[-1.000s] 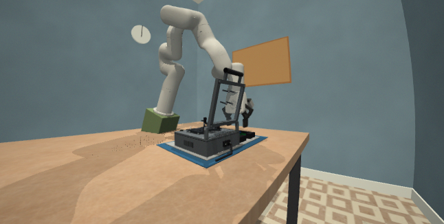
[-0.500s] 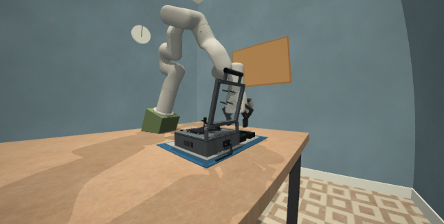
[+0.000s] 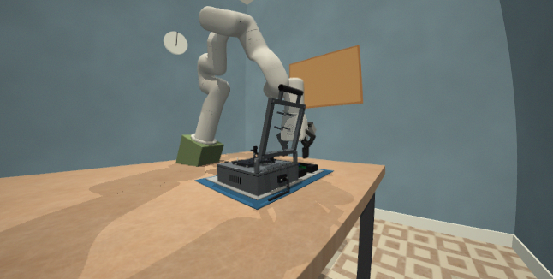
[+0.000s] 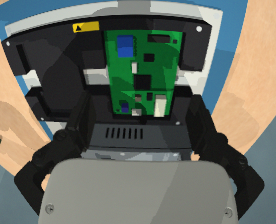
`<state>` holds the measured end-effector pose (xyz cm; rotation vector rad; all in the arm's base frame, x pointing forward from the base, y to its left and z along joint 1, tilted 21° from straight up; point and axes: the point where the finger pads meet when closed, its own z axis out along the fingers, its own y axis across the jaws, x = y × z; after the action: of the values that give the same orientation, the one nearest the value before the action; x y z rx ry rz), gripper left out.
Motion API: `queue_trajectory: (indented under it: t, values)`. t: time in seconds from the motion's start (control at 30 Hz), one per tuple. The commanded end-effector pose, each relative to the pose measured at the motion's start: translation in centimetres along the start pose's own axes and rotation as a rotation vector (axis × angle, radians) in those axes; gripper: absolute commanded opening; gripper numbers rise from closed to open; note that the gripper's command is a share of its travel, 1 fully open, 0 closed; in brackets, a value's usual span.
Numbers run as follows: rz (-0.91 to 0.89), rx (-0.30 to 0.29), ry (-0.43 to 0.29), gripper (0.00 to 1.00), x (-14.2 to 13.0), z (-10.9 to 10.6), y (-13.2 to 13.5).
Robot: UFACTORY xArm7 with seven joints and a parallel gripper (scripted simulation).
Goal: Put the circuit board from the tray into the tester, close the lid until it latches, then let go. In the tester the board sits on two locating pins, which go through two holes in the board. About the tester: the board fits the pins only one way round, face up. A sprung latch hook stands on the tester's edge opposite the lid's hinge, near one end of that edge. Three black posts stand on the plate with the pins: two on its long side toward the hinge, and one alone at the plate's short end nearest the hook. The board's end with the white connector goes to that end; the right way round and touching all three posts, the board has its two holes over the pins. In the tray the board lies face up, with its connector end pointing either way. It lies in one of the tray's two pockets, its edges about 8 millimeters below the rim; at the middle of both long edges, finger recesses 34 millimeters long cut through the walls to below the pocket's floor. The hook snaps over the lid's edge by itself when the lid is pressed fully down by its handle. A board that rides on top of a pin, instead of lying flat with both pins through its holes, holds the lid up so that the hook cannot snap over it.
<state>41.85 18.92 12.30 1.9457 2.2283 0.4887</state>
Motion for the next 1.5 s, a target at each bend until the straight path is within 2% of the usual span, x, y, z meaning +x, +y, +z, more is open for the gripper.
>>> queue_trajectory:
  t: [0.0,1.47]
  values:
    - [0.0,-0.002,0.001,1.0,0.04,-0.14,0.1]
    - [0.0,-0.002,0.001,1.0,0.04,-1.0,0.1]
